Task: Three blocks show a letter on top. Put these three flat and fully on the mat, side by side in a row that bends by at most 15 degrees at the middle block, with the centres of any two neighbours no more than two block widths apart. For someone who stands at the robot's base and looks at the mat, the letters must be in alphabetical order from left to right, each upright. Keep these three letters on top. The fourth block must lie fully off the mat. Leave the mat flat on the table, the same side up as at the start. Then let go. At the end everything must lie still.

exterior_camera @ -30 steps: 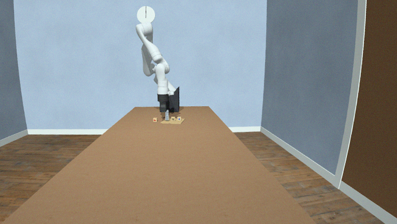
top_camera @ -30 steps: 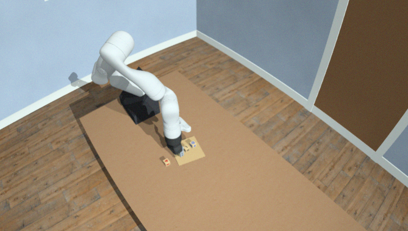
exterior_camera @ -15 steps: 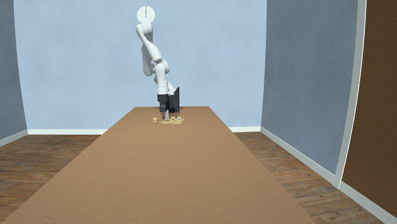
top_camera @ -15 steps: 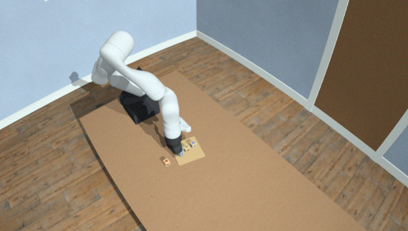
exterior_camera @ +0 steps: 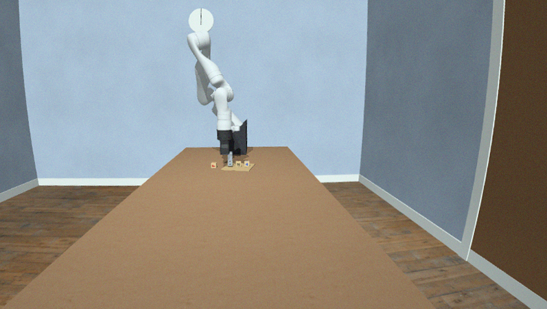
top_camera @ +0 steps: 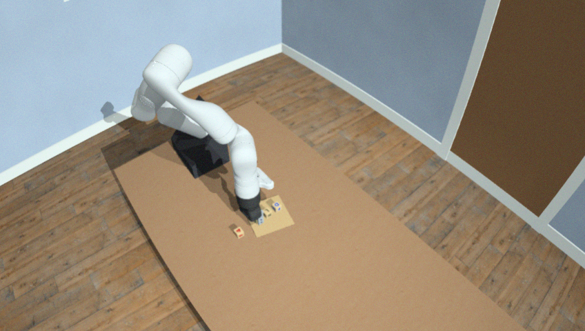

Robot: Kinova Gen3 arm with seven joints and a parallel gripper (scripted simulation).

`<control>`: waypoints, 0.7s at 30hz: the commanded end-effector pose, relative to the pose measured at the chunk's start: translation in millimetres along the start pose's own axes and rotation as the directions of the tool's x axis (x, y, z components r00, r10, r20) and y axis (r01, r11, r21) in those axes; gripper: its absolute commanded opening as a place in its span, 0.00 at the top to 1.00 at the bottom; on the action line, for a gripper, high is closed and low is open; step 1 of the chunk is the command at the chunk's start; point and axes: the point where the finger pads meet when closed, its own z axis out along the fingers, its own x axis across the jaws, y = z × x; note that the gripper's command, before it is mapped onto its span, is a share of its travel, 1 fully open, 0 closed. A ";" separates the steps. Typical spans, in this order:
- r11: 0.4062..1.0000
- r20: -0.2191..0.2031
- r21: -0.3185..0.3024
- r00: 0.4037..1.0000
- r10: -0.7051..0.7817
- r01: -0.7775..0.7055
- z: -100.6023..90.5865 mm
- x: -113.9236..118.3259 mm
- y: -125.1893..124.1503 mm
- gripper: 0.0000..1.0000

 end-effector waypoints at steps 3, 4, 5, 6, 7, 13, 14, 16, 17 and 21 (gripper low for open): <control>1.000 -0.001 0.002 1.000 -0.002 0.002 0.5 0.0 -2.0 0.51; 1.000 -0.001 0.002 1.000 -0.003 0.003 0.5 0.1 -2.2 0.51; 1.000 -0.001 0.002 1.000 -0.003 0.003 0.5 0.2 -2.4 0.51; 1.000 -0.001 0.002 1.000 -0.004 0.004 0.5 0.3 -2.6 0.51; 1.000 -0.001 0.002 1.000 -0.004 0.004 0.5 0.4 -2.8 0.51; 1.000 -0.001 0.002 1.000 -0.005 0.005 0.5 0.6 -3.3 0.51; 1.000 -0.001 0.002 1.000 -0.005 0.005 0.5 0.6 -3.4 0.51; 1.000 -0.001 0.002 1.000 -0.005 0.005 0.5 0.6 -3.4 0.51; 1.000 -0.001 0.002 1.000 -0.005 0.005 0.5 0.6 -3.4 0.51; 1.000 -0.001 0.002 1.000 -0.005 0.005 0.5 0.6 -3.4 0.51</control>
